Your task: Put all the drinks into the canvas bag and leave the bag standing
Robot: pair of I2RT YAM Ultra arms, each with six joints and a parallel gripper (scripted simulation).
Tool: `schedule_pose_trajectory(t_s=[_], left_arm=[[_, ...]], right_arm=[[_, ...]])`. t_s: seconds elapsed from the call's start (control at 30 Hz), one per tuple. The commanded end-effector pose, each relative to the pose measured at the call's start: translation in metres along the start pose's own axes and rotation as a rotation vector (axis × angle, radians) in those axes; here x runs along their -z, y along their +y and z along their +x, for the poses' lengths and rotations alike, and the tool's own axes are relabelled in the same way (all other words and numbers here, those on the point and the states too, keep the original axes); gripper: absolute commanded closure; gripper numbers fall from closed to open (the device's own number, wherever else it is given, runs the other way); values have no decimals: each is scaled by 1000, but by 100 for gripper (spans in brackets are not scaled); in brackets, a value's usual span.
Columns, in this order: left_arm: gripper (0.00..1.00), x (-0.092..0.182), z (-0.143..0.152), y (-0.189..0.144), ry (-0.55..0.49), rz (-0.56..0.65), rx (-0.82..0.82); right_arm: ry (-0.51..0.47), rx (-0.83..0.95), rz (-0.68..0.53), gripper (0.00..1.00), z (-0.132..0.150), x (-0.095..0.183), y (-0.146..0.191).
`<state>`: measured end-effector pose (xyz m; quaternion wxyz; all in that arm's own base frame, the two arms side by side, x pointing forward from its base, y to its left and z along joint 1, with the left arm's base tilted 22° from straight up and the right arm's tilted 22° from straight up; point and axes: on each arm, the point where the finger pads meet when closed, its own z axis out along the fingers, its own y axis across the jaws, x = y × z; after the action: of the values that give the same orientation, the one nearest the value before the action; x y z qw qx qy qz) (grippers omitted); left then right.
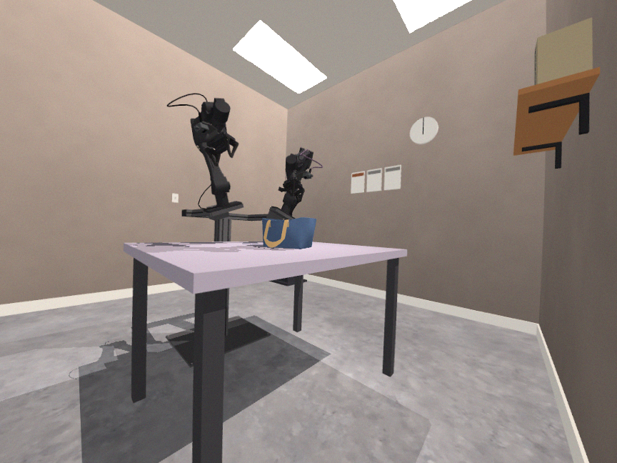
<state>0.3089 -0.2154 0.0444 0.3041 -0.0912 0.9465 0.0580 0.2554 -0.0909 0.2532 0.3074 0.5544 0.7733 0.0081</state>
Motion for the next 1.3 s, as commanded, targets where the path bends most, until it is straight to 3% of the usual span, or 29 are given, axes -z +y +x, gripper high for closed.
schedule_pose_trajectory(t_s=[0.0,0.2,0.3,0.53,0.77,0.87,1.27], left_arm=[[14,14,-37,-7,-22,159,-20],[14,31,-104,17,-125,263,33],[14,33,-113,21,-142,274,36],[14,84,-203,60,-373,367,79],[14,123,-249,109,-564,383,47],[14,122,-252,116,-576,374,37],[14,209,-293,203,-935,267,-87]], right_arm=[[-71,155,-224,14,-13,2,43],[-150,320,-389,14,-14,10,82],[-170,341,-411,14,-17,12,87],[-291,513,-575,14,-16,32,126],[-437,664,-714,14,-16,57,158],[-463,678,-723,14,-20,59,161],[-769,891,-912,14,-15,115,199]])
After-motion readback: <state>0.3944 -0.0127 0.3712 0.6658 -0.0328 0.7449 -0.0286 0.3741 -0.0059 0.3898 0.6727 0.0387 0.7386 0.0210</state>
